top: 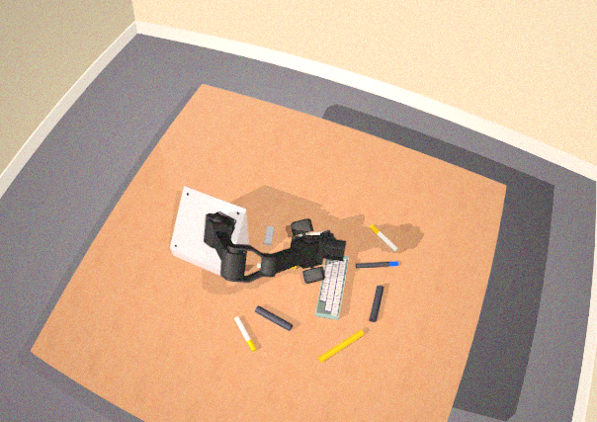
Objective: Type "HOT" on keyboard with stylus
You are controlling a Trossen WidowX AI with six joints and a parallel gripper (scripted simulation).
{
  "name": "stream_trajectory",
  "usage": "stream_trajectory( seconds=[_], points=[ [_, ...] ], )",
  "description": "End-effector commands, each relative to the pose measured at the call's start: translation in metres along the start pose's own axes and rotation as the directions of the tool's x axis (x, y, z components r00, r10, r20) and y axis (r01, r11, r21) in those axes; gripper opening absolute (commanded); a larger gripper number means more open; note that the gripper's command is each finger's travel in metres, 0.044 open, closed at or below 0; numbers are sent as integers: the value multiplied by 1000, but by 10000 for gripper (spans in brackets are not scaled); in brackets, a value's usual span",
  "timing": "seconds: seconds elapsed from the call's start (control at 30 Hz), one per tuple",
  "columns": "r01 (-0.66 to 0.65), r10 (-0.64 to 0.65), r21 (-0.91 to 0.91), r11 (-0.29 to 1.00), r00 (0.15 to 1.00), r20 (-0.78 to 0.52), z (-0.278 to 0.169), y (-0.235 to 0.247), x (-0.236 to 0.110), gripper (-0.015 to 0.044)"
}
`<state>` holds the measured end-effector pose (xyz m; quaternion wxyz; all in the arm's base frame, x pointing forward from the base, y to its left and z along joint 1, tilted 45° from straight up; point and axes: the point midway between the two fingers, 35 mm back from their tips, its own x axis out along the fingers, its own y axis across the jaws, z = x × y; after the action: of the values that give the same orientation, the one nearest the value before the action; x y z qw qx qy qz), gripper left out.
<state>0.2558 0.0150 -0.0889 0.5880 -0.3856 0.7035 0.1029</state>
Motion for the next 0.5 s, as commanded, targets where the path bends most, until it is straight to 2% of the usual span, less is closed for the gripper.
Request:
stream_trajectory(
  seconds=[0.0,0.23,0.47],
  points=[
    [-10,14,-27,1000,989,150,14,-2,-6,0],
    [28,5,-80,996,923,385,33,-10,-21,0],
    [136,-37,-121,983,800,599,48,-21,-47,0]
  ],
)
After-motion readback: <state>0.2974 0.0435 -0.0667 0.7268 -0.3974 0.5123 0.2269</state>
